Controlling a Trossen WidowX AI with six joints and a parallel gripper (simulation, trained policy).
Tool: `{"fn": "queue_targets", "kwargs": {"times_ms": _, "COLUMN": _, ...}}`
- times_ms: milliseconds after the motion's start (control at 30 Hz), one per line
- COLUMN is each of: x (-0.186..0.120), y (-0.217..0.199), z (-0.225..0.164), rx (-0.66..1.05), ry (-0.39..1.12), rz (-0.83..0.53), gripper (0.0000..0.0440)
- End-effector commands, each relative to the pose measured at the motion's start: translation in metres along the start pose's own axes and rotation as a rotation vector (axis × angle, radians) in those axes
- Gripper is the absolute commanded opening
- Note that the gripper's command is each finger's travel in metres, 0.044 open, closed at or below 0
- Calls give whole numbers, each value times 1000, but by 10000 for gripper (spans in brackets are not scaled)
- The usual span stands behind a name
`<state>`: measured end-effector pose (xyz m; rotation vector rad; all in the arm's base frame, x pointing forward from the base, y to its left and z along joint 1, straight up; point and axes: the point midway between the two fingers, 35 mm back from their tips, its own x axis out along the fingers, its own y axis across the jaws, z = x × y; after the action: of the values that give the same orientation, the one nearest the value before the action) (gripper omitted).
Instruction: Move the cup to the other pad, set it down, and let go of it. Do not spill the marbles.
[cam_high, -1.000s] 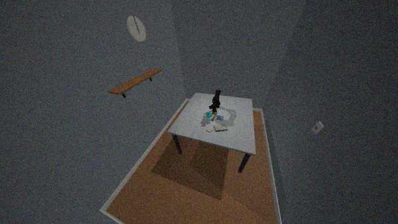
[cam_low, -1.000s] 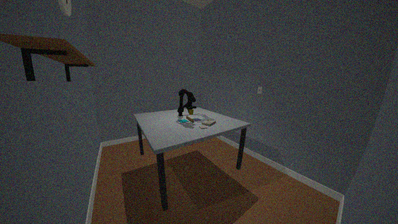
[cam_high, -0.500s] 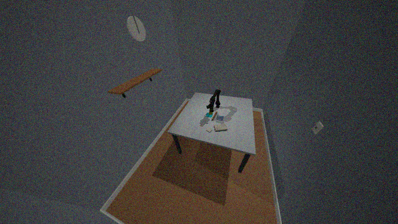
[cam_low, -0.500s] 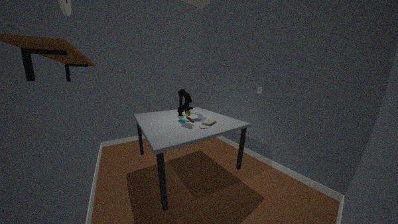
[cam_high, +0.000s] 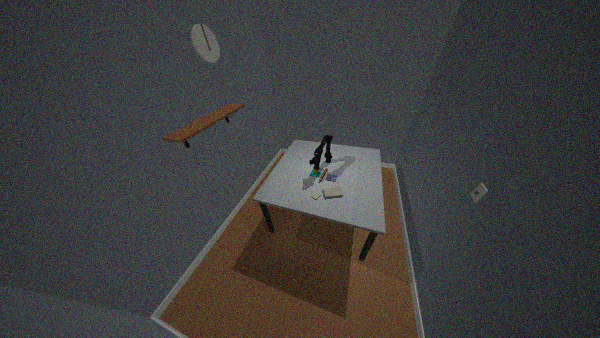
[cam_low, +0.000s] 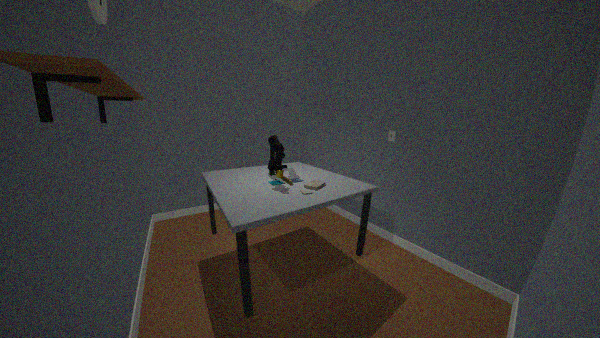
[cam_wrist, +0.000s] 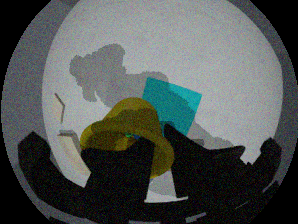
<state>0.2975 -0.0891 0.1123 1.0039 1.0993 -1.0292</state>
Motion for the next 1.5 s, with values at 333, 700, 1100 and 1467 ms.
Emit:
{"fn": "queue_targets", "kwargs": {"times_ms": 333, "x": 30, "y": -25, "z": -2, "rx": 40, "ry": 1, "rz": -30, "gripper": 26}}
{"fn": "queue_targets", "kwargs": {"times_ms": 700, "x": 42, "y": -34, "z": 3, "rx": 70, "ry": -18, "rz": -6, "gripper": 133}}
{"fn": "queue_targets", "kwargs": {"times_ms": 1100, "x": 24, "y": -33, "z": 9, "rx": 92, "ry": -28, "rz": 89, "gripper": 192}}
{"fn": "queue_targets", "kwargs": {"times_ms": 1467, "x": 1, "y": -39, "z": 11, "rx": 111, "ry": -32, "rz": 148, "gripper": 254}}
